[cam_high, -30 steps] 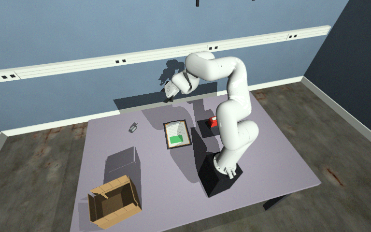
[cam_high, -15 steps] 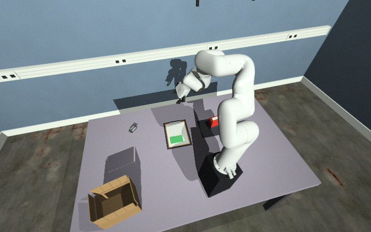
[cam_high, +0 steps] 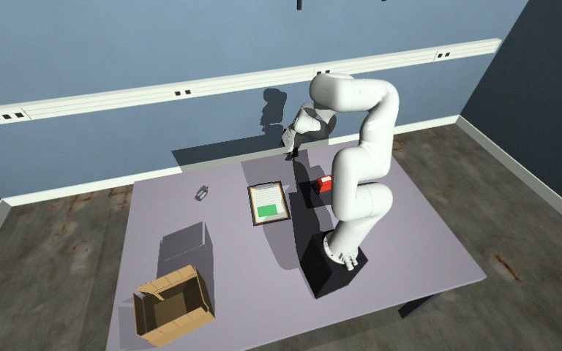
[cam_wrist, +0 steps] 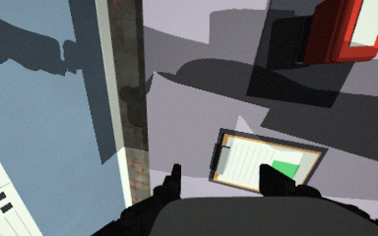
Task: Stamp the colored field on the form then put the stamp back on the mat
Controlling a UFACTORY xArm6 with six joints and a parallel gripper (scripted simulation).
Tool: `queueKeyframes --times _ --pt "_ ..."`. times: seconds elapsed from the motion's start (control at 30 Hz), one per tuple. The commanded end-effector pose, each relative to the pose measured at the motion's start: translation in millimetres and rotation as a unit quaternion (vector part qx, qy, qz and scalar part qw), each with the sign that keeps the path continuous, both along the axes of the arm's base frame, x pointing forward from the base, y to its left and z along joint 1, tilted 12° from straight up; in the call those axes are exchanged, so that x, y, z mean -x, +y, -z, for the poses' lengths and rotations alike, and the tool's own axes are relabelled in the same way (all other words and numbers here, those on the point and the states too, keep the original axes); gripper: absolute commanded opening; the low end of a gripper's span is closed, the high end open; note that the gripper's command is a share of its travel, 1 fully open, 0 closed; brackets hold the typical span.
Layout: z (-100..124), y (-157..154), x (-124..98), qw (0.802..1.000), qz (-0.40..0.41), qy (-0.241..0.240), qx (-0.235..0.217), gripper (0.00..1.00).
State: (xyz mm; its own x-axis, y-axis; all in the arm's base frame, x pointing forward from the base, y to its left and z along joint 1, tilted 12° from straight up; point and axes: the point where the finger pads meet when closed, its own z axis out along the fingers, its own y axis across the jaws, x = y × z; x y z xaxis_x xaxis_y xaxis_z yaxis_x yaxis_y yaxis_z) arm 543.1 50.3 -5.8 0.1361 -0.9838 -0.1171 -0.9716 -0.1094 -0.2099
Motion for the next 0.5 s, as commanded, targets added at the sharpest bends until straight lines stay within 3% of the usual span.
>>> queueKeyframes --times 0.0,0.37,0.47 --pt "-1.6 -32.0 15.7 0.999 0.006 0.016 0.034 1.0" --pt "0.3 -78.5 46.4 0.996 0.011 0.037 0.076 1.0" --pt "1.4 -103.7 66.6 0.994 0.014 0.049 0.1 1.0"
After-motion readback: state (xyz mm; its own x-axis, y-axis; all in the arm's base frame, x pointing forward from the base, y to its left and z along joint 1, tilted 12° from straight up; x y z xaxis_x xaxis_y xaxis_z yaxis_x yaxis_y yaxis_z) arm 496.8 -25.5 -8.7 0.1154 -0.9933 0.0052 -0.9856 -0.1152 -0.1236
